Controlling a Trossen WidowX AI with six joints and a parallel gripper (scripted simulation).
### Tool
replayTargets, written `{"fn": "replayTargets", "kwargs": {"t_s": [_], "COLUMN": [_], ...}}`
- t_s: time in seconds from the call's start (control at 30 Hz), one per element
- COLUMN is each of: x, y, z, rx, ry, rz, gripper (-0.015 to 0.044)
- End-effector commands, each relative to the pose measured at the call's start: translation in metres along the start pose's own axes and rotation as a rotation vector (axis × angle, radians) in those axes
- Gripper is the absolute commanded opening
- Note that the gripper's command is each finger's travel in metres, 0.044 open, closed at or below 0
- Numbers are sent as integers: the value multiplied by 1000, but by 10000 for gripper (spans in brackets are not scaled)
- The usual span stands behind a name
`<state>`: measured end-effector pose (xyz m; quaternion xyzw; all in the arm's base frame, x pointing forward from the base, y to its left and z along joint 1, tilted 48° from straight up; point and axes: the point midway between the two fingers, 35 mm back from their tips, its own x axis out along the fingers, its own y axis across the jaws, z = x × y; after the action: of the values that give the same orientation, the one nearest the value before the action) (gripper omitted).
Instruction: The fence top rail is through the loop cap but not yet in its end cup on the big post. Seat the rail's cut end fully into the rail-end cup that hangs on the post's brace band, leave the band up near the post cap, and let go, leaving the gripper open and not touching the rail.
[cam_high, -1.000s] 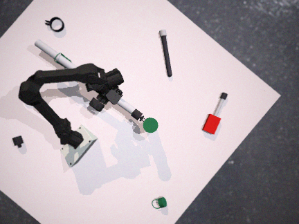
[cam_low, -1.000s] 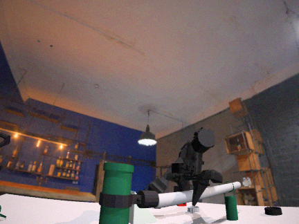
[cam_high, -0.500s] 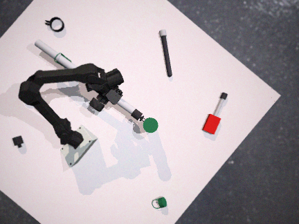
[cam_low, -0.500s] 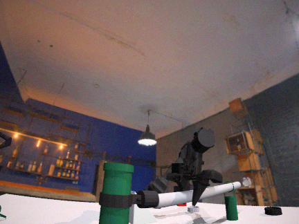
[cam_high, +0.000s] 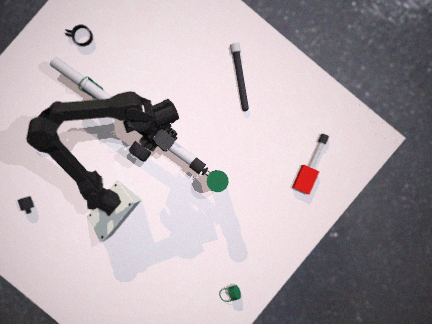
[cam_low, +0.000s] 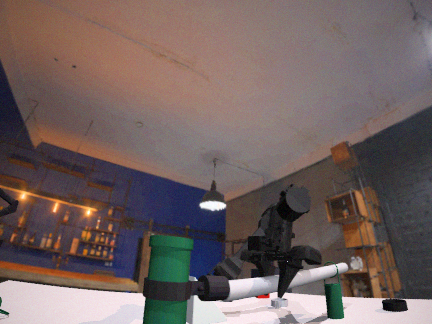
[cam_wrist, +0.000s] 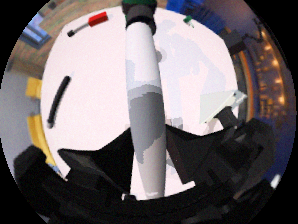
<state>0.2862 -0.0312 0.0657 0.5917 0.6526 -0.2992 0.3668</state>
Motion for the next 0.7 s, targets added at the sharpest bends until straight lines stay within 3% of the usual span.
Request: {"fn": "replayTargets", "kwargs": {"t_s": [0.0, 0.67], "x": [-2, -1], "y": [-1, 0], "z": [6, 1], "rx": [4, 1], "ry": [-15, -3], "rz": [6, 0], "gripper": [0, 0]}}
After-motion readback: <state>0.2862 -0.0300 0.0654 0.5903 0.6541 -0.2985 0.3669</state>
